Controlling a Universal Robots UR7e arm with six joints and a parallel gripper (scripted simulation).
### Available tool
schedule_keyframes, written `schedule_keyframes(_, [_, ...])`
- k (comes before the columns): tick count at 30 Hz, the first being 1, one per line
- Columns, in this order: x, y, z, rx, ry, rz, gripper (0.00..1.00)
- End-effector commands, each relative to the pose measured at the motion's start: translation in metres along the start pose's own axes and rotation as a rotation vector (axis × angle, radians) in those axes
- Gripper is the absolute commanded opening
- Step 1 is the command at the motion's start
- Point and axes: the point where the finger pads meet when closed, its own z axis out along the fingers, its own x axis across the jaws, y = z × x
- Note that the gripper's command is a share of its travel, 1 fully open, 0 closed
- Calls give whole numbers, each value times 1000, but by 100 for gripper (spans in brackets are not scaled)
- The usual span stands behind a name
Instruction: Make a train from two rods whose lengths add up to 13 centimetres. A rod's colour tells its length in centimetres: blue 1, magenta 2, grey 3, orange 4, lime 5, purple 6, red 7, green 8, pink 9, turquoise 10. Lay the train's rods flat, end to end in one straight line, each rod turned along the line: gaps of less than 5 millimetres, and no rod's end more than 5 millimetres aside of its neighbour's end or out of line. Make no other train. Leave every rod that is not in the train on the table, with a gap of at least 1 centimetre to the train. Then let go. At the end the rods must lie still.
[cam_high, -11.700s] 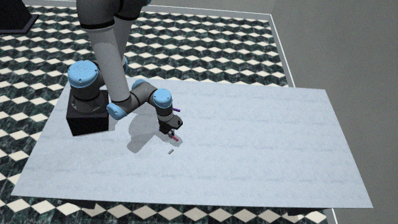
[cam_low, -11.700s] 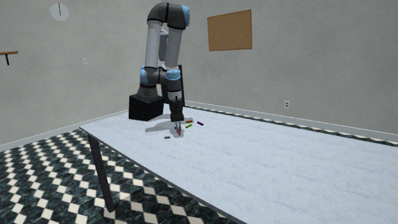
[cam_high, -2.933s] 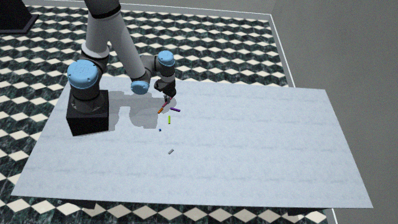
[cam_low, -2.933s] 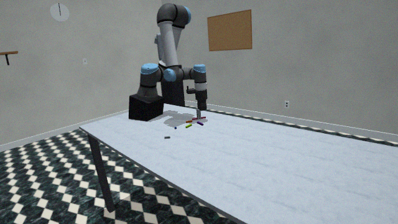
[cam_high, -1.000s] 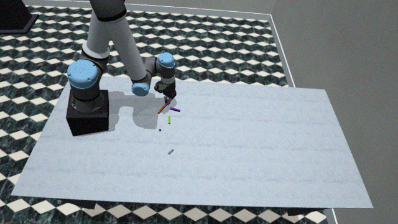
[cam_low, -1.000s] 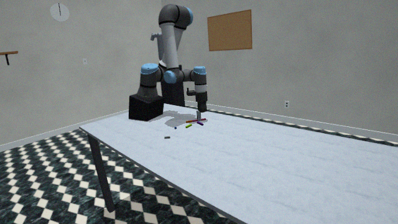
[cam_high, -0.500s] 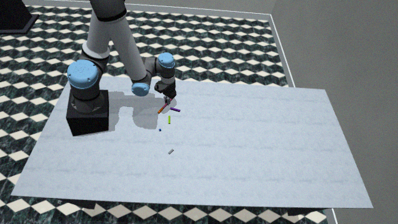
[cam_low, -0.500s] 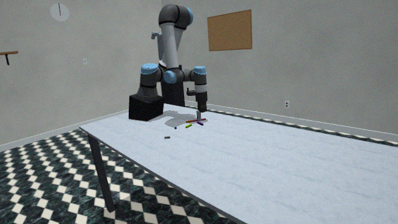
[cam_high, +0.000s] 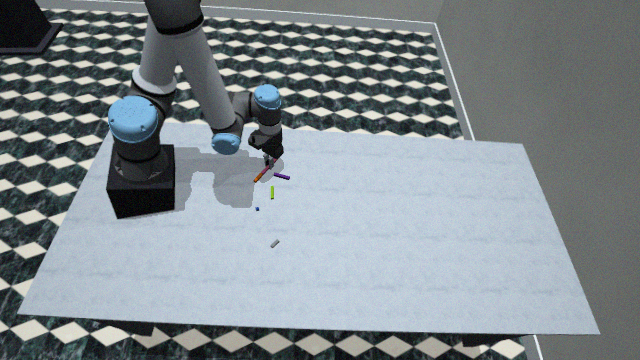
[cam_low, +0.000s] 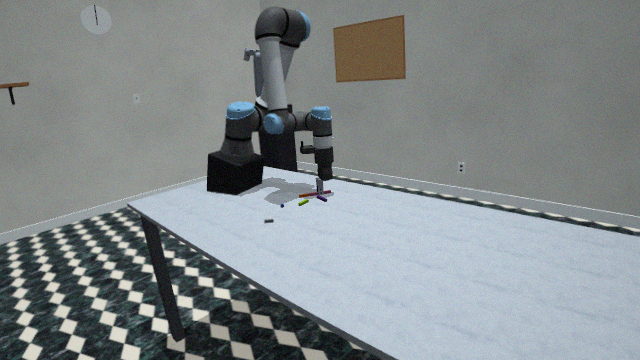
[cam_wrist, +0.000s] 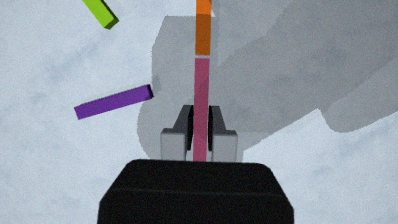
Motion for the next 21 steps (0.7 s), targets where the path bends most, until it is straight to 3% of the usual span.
schedule_keyframes(1, [0,0,0,-1,-1,0,42])
schedule_keyframes(5, [0,0,0,-1,-1,0,42])
schedule_keyframes(9, [0,0,0,-1,-1,0,54])
schedule_keyframes(21, [0,0,0,-1,-1,0,54])
